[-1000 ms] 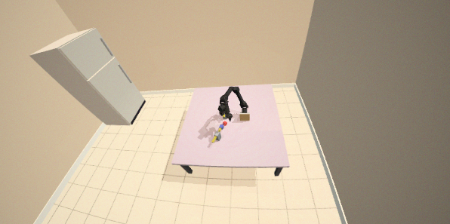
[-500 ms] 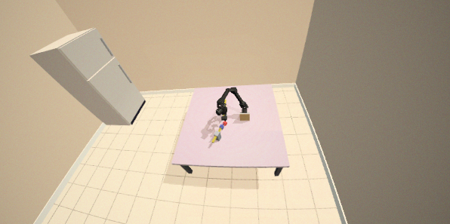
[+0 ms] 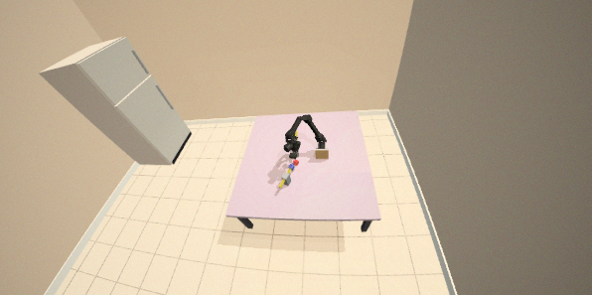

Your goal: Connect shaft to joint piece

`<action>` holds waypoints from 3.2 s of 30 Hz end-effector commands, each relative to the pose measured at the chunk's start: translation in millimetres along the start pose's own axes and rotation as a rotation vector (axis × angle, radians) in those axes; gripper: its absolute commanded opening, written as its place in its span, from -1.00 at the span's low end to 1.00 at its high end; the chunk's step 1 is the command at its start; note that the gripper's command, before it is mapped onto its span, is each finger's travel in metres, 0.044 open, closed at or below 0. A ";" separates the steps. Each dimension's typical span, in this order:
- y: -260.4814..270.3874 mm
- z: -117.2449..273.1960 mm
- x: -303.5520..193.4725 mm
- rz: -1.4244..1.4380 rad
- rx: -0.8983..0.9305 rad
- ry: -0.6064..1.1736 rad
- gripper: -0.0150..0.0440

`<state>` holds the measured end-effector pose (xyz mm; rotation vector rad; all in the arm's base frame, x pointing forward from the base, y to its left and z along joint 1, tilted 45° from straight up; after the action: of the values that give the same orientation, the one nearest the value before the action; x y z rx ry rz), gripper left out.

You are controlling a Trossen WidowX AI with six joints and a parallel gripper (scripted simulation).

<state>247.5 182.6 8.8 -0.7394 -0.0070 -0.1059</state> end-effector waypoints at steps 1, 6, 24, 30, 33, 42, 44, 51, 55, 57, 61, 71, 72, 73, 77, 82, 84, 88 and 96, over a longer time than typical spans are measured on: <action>-1.9 -2.9 -1.2 -0.127 0.009 -0.007 1.00; -2.4 -4.5 -1.7 -0.285 0.030 -0.011 1.00; -6.5 -10.0 -3.7 -0.867 0.103 -0.009 1.00; -7.9 -11.9 -4.4 -1.060 0.129 0.001 1.00; -8.6 -12.8 -4.8 -1.157 0.142 0.007 1.00; -10.8 -15.6 -5.9 -1.447 0.181 0.034 1.00; -11.3 -16.2 -6.2 -1.511 0.190 0.041 1.00; -13.1 -18.4 -7.2 -1.735 0.219 0.072 1.00; -14.1 -19.7 -7.7 -1.863 0.235 0.093 1.00; -14.7 -20.3 -8.0 -1.927 0.243 0.105 1.00; -15.1 -20.7 -8.3 -1.975 0.249 0.114 1.00; -13.8 -44.1 -6.4 -1.975 0.250 0.114 1.00; -13.8 -49.3 -6.2 -1.976 0.250 0.114 1.00; -13.8 -54.4 -6.1 -1.976 0.250 0.114 1.00; -14.6 -74.7 -6.5 -1.976 0.250 0.113 1.00; -17.1 -98.4 -8.8 -1.977 0.250 0.110 1.00; -17.5 -101.6 -9.2 -1.977 0.250 0.110 1.00; -15.5 -101.6 -7.9 -1.977 0.250 0.110 1.00; 7.4 -102.6 6.1 -1.978 0.252 0.111 1.00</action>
<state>242.9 111.8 -66.6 -0.2336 -0.6389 -1.9822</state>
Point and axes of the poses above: the point midway between the two fingers, 35 mm back from their tips, its own z axis back along the fingers, its own y axis across the jaws, x = y × z, the point moved 3 cm from there along z, back along the fingers, and after that the axes turned 7 degrees about z, right-handed, at the moved point
